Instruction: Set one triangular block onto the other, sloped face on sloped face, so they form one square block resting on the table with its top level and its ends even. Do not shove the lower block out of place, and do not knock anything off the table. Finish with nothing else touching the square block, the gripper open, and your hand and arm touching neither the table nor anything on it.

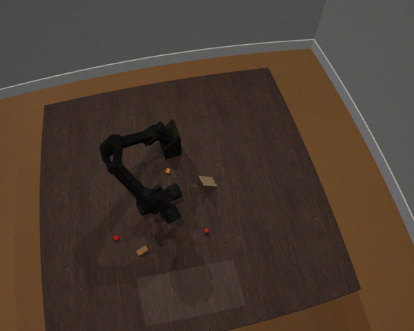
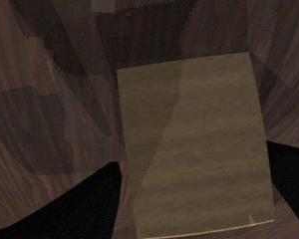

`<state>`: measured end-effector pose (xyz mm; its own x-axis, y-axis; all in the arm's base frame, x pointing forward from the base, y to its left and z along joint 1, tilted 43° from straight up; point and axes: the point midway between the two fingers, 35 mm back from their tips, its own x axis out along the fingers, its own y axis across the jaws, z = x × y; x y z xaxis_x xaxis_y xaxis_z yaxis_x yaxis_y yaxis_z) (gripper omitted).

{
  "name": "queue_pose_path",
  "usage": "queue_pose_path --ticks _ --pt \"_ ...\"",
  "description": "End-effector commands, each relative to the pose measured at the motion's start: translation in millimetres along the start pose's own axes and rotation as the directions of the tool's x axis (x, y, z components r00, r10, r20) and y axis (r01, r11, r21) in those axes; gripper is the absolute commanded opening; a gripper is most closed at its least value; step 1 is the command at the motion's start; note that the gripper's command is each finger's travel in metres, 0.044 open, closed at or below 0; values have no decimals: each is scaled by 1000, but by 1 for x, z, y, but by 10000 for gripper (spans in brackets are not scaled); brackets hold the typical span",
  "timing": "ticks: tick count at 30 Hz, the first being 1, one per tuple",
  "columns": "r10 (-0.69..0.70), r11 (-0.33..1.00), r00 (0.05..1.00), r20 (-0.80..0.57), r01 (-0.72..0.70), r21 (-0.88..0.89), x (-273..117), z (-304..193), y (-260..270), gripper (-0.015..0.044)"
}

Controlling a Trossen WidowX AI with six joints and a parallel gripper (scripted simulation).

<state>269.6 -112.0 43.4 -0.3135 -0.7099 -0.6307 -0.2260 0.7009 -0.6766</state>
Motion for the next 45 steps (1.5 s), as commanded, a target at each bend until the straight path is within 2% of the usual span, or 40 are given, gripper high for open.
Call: queue_pose_path --ticks 1,3,9,16,34,41,45 --pt "1 1000 1000 -3 -1 1 0 0 0 282" --pt "1 1000 1000 -3 -1 1 0 0 0 230" --pt "1 1000 1000 -3 -1 1 0 0 0 190" --pt "1 1000 1000 3 -1 -13 -10 -3 0 6" --pt "-11 993 999 39 15 -119 -89 -38 2 0" --pt "-17 993 999 42 22 -119 -89 -38 1 0" --pt "-41 999 997 61 41 -9 -88 -38 2 0"
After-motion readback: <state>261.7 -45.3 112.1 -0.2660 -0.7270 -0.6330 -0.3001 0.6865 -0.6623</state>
